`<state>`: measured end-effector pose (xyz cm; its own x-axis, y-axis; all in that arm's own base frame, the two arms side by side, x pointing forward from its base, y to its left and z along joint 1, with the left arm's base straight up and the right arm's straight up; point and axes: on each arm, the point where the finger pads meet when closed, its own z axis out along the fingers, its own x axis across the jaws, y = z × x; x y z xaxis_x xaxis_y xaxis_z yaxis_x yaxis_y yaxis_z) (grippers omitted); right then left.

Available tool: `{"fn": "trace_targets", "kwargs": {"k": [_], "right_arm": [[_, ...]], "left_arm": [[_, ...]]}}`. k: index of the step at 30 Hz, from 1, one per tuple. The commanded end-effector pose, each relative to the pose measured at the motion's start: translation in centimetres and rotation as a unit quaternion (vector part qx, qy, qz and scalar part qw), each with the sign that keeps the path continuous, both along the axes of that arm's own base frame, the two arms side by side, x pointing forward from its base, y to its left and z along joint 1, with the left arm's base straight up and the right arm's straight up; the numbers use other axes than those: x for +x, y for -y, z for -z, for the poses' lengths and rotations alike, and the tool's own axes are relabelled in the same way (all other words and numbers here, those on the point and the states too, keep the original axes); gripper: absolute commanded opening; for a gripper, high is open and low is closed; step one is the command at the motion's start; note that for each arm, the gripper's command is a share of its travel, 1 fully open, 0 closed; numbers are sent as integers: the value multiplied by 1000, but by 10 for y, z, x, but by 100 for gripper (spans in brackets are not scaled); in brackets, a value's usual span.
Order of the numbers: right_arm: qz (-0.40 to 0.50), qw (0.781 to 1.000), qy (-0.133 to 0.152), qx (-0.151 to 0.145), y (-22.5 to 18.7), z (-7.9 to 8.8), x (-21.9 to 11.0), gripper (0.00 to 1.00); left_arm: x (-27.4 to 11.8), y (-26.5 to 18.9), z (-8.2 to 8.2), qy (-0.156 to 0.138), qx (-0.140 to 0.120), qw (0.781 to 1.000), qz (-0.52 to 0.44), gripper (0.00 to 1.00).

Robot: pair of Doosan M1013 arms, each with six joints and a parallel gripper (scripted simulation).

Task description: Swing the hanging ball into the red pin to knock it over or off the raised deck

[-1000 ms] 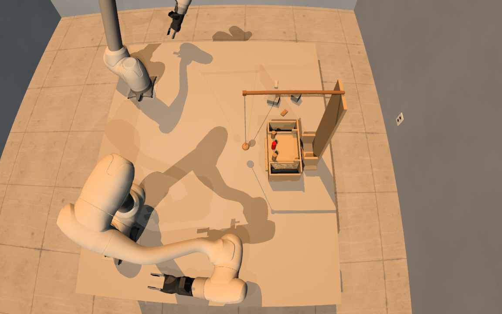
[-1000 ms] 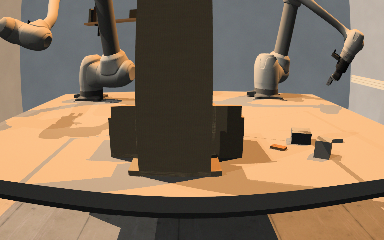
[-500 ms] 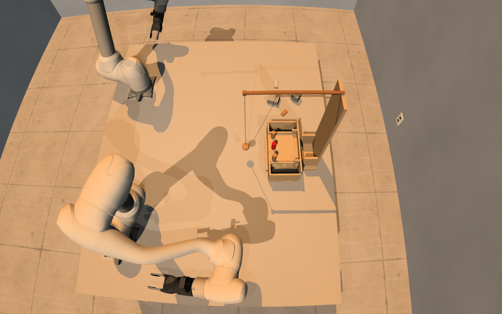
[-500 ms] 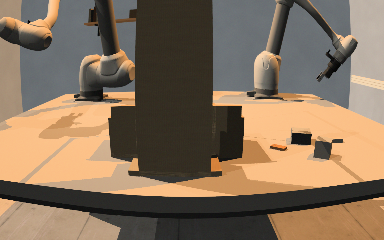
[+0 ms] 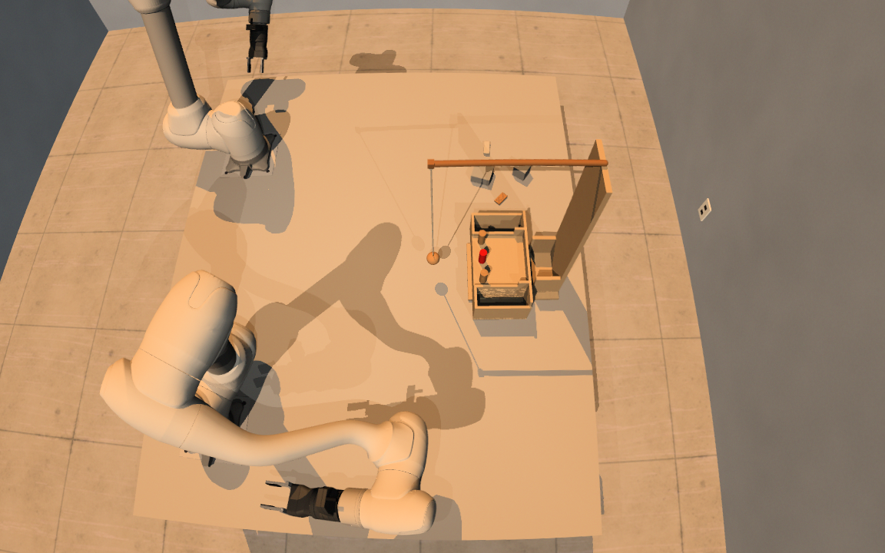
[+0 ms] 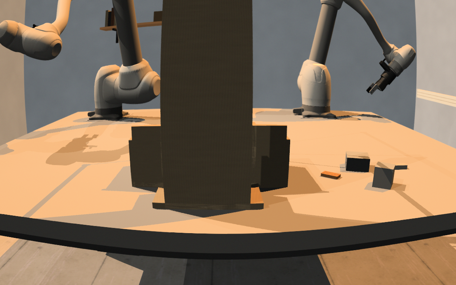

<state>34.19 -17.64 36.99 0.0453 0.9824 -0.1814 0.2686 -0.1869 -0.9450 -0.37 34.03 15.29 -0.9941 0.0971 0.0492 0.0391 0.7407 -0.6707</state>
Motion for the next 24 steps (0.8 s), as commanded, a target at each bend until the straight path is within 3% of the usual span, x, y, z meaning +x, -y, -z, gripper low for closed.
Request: {"fn": "trace_targets", "kwargs": {"k": [1,24], "right_arm": [[0,1000,1,0,0,0,0,100],[0,1000,1,0,0,0,0,100]], "left_arm": [[-8,4,-2,1,-6,1000,-17,100],[-27,17,-6,5,-24,998,-64,100]]}}
